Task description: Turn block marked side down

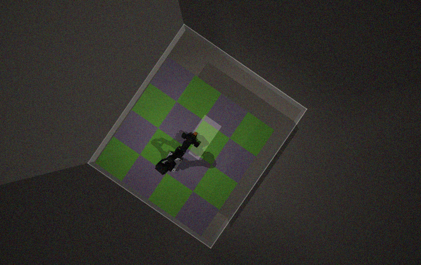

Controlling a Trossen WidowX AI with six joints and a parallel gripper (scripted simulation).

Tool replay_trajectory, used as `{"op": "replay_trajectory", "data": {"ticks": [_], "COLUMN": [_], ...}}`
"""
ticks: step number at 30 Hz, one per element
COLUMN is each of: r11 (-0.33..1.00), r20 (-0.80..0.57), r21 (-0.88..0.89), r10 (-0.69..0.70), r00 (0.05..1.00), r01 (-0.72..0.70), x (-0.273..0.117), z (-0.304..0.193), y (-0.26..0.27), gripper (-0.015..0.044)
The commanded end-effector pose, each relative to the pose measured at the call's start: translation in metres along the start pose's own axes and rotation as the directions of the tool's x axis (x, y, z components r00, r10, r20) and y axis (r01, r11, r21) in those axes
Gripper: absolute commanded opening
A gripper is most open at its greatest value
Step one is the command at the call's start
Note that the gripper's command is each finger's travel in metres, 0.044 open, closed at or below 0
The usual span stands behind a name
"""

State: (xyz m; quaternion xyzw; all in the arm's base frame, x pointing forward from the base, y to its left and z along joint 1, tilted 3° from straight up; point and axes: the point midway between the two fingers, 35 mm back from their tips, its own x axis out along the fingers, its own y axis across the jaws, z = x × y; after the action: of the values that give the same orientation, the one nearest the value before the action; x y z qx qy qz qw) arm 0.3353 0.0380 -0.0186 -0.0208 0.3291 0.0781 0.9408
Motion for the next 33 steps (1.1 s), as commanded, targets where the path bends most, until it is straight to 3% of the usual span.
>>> {"op": "replay_trajectory", "data": {"ticks": [1, 9, 27, 33], "r11": [1.000, 1.000, 1.000, 1.000], "r20": [0.022, 0.120, 0.143, 0.143], "r21": [0.005, 0.003, 0.003, 0.003], "r10": [0.005, 0.005, 0.005, 0.005], "r00": [1.000, 0.993, 0.990, 0.990], "r01": [-0.005, -0.005, -0.005, -0.005], "x": [-0.003, -0.014, -0.016, -0.016], "z": [-0.009, -0.010, -0.009, -0.009], "y": [0.001, 0.002, 0.002, 0.002], "gripper": [0.0000, 0.0000, 0.0000, 0.0157]}}
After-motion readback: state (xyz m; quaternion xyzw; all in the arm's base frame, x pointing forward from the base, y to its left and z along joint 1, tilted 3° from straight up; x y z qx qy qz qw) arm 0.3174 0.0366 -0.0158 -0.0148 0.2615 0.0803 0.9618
